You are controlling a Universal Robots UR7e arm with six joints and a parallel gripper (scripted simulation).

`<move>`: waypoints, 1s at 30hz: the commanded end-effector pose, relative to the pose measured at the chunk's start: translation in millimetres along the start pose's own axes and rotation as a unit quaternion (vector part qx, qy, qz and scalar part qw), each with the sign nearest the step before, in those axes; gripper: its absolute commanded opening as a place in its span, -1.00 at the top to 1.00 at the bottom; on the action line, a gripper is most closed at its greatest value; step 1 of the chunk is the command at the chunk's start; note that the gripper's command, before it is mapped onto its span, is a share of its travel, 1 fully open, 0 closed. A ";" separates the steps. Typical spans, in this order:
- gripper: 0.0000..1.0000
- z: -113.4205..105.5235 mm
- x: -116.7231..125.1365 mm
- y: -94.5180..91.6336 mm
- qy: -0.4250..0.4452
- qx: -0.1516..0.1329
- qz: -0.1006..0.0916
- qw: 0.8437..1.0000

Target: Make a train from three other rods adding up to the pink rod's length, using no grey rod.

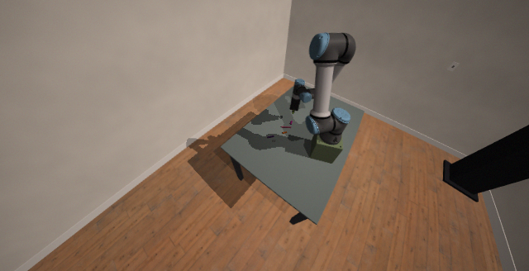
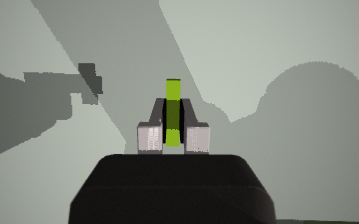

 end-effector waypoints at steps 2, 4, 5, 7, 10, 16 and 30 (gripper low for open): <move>0.52 4.6 7.7 -0.4 0.033 0.000 0.001 0.999; 0.52 4.8 8.2 -0.4 0.035 0.000 0.001 0.999; 0.52 4.9 8.2 -0.4 0.035 0.000 0.001 0.999; 0.52 4.9 8.2 -0.4 0.035 0.000 0.001 0.999; 0.52 4.9 8.2 -0.4 0.035 0.000 0.001 0.999; 0.52 4.9 8.2 -0.3 0.035 0.000 0.001 0.999; 0.52 5.0 8.0 17.3 0.035 0.000 0.000 0.999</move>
Point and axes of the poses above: the point where the finger pads meet when closed, its own y axis out along the fingers, its own x axis across the jaws, z = x × y, the point moved 7 cm from there along -y, back along the fingers, and after that the axes turned 4 degrees about y, right-handed, at the moved point
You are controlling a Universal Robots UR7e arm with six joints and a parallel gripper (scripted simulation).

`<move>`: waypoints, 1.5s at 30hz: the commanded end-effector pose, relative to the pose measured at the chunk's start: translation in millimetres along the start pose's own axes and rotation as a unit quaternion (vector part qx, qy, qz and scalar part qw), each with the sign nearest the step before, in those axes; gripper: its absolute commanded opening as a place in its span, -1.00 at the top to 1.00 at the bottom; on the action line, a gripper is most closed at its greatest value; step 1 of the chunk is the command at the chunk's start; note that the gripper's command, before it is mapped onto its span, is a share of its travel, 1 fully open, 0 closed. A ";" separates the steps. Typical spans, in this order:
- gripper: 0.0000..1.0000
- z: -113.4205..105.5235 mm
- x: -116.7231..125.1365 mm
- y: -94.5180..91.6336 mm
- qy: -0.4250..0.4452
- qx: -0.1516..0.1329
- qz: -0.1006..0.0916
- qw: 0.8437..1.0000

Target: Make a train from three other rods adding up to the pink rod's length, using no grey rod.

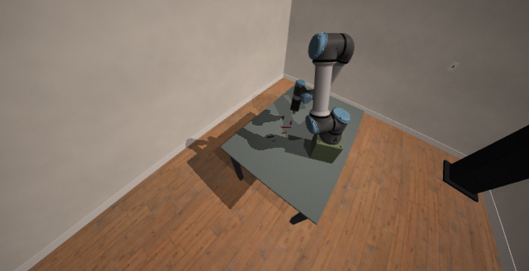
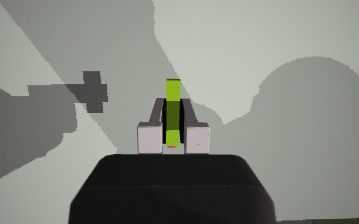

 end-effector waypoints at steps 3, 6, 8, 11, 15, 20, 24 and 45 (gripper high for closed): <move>0.52 0.1 -0.2 18.1 0.000 0.000 0.000 1.000; 0.52 0.1 -0.3 21.6 0.000 0.000 0.000 1.000; 0.52 0.2 -0.3 29.0 0.000 0.000 0.000 1.000; 0.52 0.2 -0.4 40.4 0.000 0.000 0.000 1.000; 0.52 0.2 -0.6 54.8 0.000 0.000 0.000 1.000; 0.52 0.3 -0.7 68.9 0.000 0.000 0.000 1.000; 0.52 0.3 -0.8 72.8 0.000 0.000 0.000 1.000; 0.52 0.3 -0.8 78.6 0.000 0.000 0.000 1.000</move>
Point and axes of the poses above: the point where the finger pads meet when closed, its own y axis out along the fingers, its own x axis across the jaws, z = x × y, the point moved 7 cm from there along -y, back along the fingers, and after that the axes turned 4 degrees about y, right-handed, at the moved point
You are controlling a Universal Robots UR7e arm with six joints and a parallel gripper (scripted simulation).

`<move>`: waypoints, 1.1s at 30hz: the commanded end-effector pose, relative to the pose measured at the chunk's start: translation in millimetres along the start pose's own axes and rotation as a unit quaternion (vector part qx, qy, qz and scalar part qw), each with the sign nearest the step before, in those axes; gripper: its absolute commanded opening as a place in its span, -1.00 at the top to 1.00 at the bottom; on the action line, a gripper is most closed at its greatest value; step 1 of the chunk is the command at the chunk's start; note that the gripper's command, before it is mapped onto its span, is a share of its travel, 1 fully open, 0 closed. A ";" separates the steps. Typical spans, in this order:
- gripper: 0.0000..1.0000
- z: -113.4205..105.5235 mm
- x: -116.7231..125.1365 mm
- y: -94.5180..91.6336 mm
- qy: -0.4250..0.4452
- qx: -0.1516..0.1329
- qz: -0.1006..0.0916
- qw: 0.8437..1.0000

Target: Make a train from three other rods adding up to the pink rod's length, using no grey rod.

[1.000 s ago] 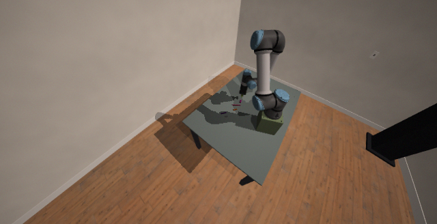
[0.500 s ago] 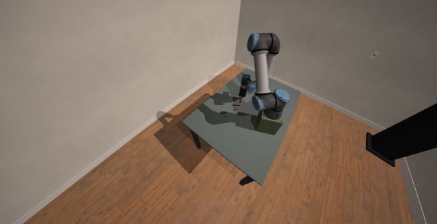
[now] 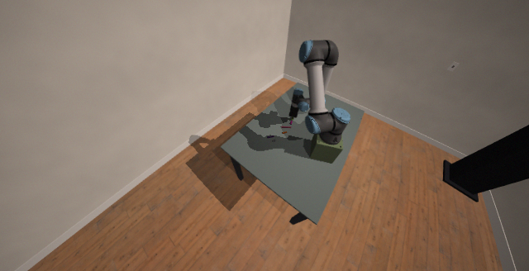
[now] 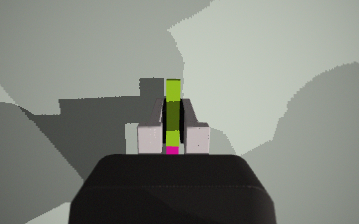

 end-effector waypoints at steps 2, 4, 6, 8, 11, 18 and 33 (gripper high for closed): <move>0.52 0.3 -0.2 -0.4 0.000 0.001 0.000 1.000; 0.52 0.3 -0.2 -0.4 0.000 0.001 0.000 1.000; 0.52 0.3 -0.2 -0.4 0.000 0.001 0.000 1.000; 0.52 0.3 -0.2 -0.4 0.000 0.001 0.000 1.000; 0.52 0.3 -0.2 -0.4 0.000 0.001 0.000 1.000; 0.52 0.3 -0.2 -0.4 0.000 0.001 0.000 1.000; 0.52 0.3 -0.2 2.9 0.000 0.001 0.000 1.000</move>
Point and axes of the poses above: the point where the finger pads meet when closed, its own y axis out along the fingers, its own x axis across the jaws, z = x × y, the point moved 7 cm from there along -y, back along the fingers, and after that the axes turned 4 degrees about y, right-handed, at the moved point
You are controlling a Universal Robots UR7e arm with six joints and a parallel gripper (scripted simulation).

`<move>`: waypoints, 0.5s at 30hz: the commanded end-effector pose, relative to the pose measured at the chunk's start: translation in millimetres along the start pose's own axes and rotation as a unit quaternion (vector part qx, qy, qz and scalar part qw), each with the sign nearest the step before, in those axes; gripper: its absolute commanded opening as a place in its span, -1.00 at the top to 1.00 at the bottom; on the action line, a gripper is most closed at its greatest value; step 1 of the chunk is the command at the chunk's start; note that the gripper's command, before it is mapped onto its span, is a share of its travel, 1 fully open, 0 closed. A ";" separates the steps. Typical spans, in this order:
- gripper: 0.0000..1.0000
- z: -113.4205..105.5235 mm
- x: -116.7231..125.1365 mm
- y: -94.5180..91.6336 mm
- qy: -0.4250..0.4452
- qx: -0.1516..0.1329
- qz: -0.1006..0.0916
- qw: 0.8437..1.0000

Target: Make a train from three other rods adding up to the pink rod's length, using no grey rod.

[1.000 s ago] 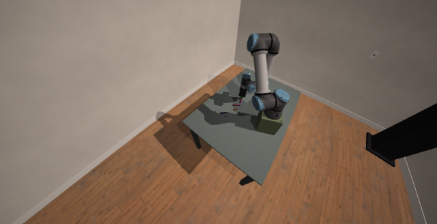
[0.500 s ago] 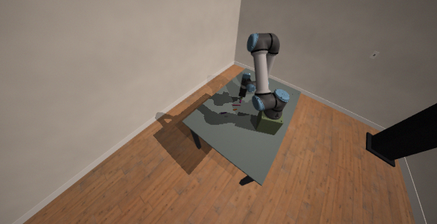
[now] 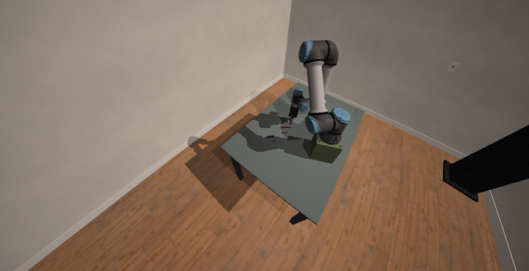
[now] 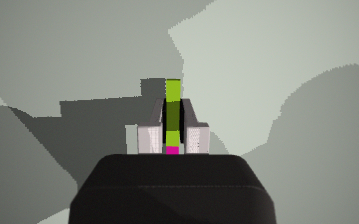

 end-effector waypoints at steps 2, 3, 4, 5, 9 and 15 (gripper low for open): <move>0.52 0.2 -0.2 3.4 0.000 0.000 0.000 1.000; 0.52 0.2 -0.2 4.4 0.000 0.000 0.000 1.000; 0.52 0.2 -0.2 5.3 0.000 0.000 0.000 1.000; 0.52 0.2 -0.2 6.2 0.000 0.000 0.000 1.000; 0.52 0.2 -0.2 9.2 0.000 0.000 0.000 1.000; 0.52 0.2 -0.2 10.4 0.000 0.000 0.000 1.000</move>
Point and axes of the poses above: the point where the finger pads meet when closed, its own y axis out along the fingers, its own x axis across the jaws, z = x × y, the point moved 7 cm from there along -y, back along the fingers, and after that the axes turned 4 degrees about y, right-handed, at the moved point
